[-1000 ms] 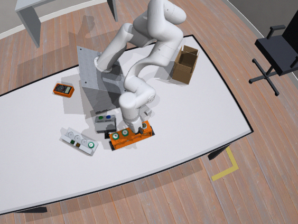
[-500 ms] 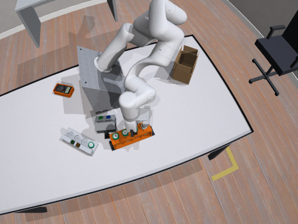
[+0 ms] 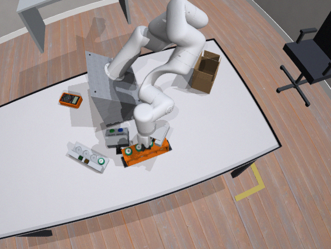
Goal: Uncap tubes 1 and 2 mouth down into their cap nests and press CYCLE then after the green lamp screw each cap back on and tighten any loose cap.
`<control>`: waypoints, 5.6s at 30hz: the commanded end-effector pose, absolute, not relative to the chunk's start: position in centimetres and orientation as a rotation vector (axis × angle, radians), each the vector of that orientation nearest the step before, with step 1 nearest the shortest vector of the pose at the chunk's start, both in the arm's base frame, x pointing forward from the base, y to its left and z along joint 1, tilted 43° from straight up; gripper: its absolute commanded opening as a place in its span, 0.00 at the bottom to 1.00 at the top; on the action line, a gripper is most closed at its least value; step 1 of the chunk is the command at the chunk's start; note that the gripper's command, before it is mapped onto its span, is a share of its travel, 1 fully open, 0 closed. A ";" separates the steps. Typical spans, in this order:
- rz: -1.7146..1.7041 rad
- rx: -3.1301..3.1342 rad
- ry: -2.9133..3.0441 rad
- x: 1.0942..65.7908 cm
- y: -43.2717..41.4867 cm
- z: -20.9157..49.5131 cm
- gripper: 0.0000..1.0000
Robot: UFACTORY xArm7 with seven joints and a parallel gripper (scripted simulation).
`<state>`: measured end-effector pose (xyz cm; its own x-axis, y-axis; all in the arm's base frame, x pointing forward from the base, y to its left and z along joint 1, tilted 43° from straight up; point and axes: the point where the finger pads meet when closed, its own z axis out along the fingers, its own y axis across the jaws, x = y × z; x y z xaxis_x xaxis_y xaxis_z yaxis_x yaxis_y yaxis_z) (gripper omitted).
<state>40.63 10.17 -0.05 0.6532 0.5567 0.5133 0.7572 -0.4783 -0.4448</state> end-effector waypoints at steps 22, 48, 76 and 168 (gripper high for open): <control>-0.634 -1.907 -1.618 40.8 10.0 0.0 0.00; -0.994 -0.947 -2.541 40.8 10.0 0.0 0.00; -0.725 -1.744 -1.843 40.8 10.0 0.0 0.46; -0.728 -1.730 -1.859 40.7 9.1 1.0 0.00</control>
<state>40.57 9.65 0.53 -0.0733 0.7315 0.6778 0.9973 0.0562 0.0471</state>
